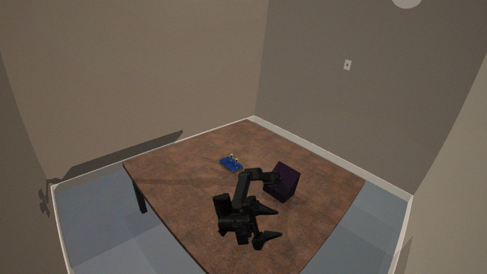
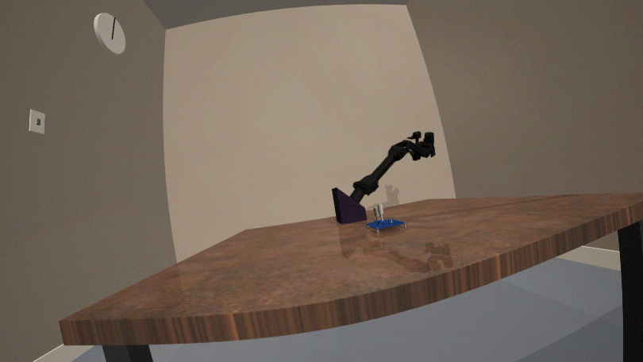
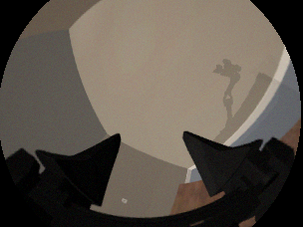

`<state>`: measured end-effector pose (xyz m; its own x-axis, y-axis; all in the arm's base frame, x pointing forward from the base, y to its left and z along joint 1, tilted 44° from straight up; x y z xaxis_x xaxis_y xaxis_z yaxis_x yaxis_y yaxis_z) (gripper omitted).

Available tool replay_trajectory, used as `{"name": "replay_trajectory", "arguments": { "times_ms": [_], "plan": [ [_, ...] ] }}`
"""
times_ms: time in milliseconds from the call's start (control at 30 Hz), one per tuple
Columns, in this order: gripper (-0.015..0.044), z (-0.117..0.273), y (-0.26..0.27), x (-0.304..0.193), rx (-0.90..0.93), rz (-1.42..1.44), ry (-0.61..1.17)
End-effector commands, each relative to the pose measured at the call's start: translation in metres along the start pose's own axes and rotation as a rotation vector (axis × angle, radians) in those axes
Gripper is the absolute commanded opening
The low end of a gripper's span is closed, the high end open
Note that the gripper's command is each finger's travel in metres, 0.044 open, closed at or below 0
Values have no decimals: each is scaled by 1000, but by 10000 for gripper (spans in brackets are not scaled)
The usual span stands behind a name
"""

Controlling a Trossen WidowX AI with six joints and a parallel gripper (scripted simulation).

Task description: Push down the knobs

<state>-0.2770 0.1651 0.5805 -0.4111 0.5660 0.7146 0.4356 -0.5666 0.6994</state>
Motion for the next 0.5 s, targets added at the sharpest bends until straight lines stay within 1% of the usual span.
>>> {"name": "replay_trajectory", "arguments": {
  "times_ms": [0,100,467],
  "plan": [
    [374,1,0,1,-2,0,-5],
    [295,18,-7,7,-37,0,-73],
    [6,106,-31,28,-216,12,-387]
  ]
}}
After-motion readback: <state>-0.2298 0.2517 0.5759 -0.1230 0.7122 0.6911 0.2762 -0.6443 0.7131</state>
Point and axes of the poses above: the point midway between the two fingers, 35 mm back from their tips, its own z axis back along the fingers, its own y axis across the jaws, x = y × z, the point moved 3 cm from there along z, back along the fingers, and after that the axes turned 7 degrees about -z, right-handed, at the moved point
